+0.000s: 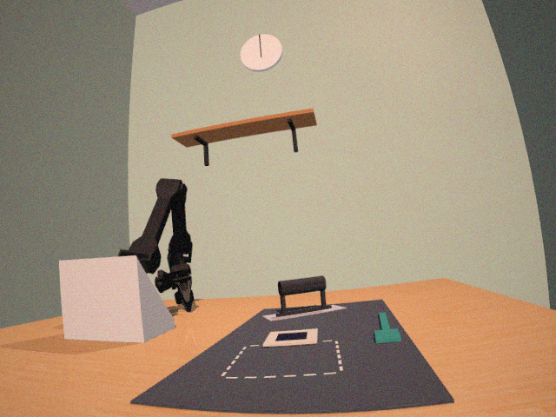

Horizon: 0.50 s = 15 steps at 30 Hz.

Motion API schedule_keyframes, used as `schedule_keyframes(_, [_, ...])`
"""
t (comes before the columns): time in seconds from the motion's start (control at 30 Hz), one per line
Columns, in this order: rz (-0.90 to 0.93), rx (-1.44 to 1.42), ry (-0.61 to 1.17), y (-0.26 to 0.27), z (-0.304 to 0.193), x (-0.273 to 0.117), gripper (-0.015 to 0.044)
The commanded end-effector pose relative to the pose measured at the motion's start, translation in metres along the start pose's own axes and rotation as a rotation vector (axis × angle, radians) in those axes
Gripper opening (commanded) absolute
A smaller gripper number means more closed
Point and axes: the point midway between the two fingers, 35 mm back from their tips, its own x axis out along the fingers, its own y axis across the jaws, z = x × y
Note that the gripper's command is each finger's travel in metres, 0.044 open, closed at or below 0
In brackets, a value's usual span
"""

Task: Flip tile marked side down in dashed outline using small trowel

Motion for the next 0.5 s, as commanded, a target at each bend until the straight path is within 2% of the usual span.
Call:
schedule_keyframes(0.0, [-0.021,0.077,-0.011,-0.001,-0.008,0.000,0.0270])
schedule_keyframes(0.47, [-0.057,0.300,-0.037,-0.001,-0.033,0.006,0.0270])
